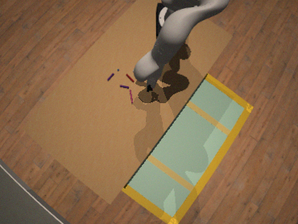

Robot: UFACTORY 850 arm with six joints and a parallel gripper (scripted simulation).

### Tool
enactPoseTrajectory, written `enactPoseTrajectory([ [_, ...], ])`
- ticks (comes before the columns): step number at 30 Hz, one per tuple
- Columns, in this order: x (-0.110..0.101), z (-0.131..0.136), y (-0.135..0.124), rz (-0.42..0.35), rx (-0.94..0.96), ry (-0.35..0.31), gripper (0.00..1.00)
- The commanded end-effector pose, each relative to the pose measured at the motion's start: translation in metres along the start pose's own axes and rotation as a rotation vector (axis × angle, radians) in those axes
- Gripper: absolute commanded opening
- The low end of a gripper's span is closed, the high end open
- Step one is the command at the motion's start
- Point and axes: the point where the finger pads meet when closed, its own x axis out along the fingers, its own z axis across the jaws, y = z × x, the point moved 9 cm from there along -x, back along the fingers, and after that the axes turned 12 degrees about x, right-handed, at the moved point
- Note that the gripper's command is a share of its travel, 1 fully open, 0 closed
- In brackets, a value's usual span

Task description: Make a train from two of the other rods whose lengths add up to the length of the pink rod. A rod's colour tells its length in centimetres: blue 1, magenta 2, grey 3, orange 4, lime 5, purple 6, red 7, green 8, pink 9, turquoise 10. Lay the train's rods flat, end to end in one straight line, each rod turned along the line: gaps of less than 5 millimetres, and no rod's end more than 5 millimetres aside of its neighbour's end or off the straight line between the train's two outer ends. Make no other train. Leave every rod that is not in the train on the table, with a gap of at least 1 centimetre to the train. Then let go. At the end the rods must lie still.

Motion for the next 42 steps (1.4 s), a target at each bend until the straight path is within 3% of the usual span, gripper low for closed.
enactPoseTrajectory([
  [1, -0.001, -0.002, 0.0, -0.007, 0.001, -0.014, 1.0],
  [23, 0.0, -0.003, 0.003, -0.007, -0.039, -0.014, 1.0],
  [42, 0.005, -0.009, 0.03, -0.008, -0.528, -0.014, 1.0],
])
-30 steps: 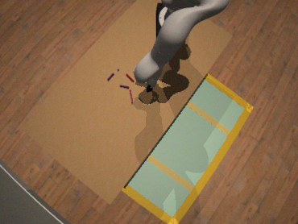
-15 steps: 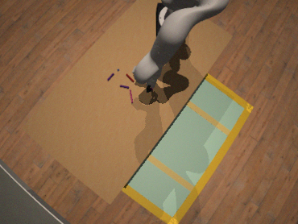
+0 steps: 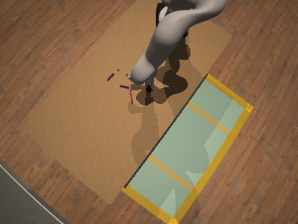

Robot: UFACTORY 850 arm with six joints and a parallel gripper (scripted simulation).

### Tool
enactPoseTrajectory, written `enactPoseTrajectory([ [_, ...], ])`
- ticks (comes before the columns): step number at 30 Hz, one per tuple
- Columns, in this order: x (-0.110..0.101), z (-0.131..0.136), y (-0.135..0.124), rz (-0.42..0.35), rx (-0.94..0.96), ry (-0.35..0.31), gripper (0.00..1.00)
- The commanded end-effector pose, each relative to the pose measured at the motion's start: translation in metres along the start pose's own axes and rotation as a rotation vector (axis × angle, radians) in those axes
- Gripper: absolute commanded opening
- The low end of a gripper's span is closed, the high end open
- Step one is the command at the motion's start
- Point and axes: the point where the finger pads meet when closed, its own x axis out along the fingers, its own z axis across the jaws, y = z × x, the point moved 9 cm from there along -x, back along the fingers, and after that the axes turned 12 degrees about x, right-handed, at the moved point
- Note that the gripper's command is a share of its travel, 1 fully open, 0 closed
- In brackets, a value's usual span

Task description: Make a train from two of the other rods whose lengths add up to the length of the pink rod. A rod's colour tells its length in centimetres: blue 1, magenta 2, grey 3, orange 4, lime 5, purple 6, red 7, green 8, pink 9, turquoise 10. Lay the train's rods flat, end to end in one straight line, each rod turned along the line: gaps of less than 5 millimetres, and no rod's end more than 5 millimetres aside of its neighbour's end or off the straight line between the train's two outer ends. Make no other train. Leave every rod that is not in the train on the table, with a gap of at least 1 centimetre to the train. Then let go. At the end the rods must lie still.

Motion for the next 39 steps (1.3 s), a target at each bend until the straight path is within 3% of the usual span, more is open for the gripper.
enactPoseTrajectory([
  [1, 0.002, 0.003, 0.009, 0.007, -0.166, 0.02, 1.0],
  [39, 0.011, 0.017, 0.061, 0.016, -1.096, 0.013, 1.0],
])
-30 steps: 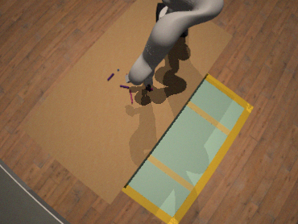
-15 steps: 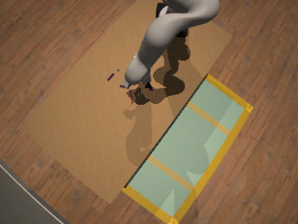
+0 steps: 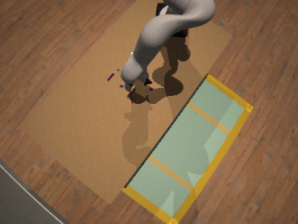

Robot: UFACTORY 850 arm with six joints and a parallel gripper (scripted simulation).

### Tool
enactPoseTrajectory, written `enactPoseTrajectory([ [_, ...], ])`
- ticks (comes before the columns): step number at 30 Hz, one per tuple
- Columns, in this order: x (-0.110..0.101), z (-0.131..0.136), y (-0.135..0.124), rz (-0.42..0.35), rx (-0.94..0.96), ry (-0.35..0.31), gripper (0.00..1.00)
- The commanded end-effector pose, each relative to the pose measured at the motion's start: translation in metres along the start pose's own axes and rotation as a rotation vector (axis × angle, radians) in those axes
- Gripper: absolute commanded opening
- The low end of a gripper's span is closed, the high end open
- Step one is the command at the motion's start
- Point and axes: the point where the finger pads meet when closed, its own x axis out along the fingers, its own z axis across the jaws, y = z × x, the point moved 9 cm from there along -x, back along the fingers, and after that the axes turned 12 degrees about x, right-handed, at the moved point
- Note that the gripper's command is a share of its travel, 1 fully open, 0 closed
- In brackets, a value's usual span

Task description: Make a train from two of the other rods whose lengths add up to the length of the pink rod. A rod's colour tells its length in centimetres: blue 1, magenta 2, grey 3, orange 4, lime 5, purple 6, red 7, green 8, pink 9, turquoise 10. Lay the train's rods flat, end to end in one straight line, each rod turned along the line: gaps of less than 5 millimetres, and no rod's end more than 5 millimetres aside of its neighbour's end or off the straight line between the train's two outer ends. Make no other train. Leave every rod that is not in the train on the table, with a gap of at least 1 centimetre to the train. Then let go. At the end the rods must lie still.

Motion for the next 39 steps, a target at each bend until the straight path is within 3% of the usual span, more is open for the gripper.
enactPoseTrajectory([
  [1, 0.001, 0.01, -0.002, 0.056, -0.158, 0.017, 1.0],
  [39, 0.008, 0.061, 0.009, 0.062, -1.026, -0.005, 1.0],
])
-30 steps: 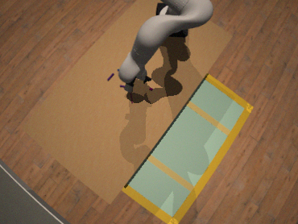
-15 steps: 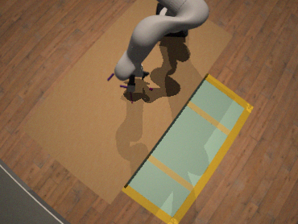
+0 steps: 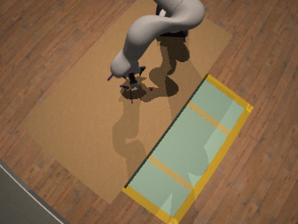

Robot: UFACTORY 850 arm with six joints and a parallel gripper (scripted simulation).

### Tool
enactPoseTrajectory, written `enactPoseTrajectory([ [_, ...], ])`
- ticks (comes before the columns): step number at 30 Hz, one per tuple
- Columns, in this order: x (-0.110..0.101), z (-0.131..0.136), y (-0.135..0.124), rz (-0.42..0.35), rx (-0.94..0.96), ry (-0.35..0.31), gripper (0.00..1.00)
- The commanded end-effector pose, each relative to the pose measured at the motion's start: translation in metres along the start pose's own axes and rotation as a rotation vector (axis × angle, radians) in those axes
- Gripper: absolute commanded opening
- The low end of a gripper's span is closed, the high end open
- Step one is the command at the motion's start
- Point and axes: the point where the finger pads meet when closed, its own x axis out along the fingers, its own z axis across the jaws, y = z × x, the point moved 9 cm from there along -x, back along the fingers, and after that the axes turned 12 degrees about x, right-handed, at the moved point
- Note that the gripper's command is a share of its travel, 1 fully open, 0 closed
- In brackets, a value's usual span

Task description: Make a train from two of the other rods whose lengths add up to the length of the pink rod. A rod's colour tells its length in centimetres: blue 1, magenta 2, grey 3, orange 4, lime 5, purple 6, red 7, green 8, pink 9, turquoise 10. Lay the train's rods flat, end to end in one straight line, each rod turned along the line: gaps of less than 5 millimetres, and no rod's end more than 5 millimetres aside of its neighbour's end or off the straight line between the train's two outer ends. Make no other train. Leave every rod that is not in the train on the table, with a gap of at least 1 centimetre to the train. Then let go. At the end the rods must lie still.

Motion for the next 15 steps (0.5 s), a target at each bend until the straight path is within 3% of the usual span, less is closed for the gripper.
enactPoseTrajectory([
  [1, 0.001, 0.004, -0.01, 0.05, -0.155, -0.04, 1.0],
  [15, 0.003, 0.015, -0.021, 0.047, -0.417, -0.046, 1.0],
])
